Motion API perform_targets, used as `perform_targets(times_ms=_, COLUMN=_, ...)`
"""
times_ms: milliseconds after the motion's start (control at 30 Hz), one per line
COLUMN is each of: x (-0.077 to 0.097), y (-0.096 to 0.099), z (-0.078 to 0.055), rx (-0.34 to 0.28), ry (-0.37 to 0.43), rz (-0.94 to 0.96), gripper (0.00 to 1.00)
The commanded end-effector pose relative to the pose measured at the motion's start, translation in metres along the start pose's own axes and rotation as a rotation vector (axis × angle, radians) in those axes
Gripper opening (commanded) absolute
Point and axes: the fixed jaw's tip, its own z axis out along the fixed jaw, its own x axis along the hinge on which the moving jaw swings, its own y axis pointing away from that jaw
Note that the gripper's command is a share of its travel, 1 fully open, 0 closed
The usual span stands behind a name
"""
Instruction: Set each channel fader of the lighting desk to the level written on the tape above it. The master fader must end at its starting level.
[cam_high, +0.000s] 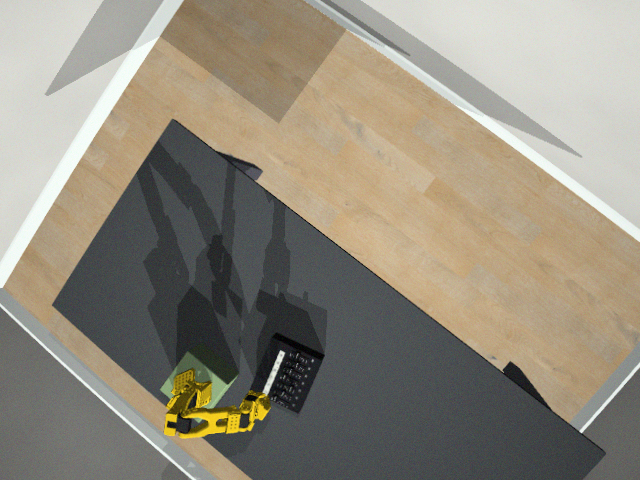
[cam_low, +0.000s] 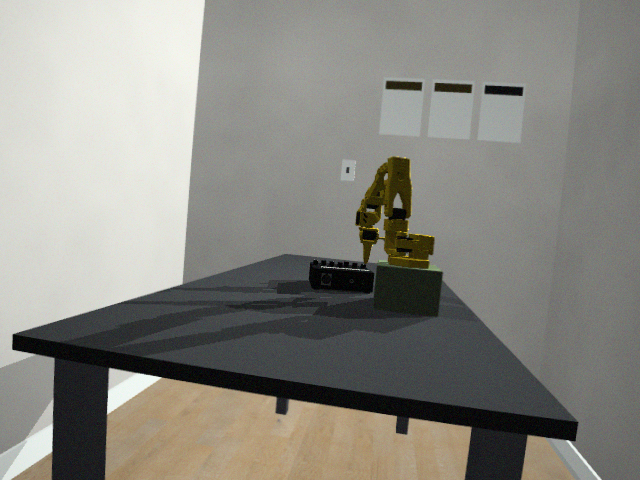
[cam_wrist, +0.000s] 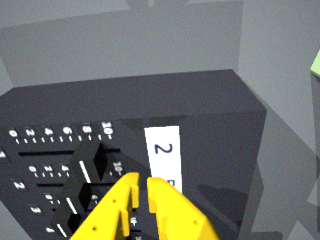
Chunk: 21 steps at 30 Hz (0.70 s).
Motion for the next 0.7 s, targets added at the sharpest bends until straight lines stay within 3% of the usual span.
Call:
perform_targets(times_ms=0, x=-0.0027, y=-0.0036, z=0.0033, rx=0.011, ry=-0.003, rz=0.0, gripper=0.0)
perform_targets(times_ms=667, x=-0.0017, y=-0.0014, z=0.0001, rx=0.011, ry=-0.003, rz=0.0, gripper=0.0)
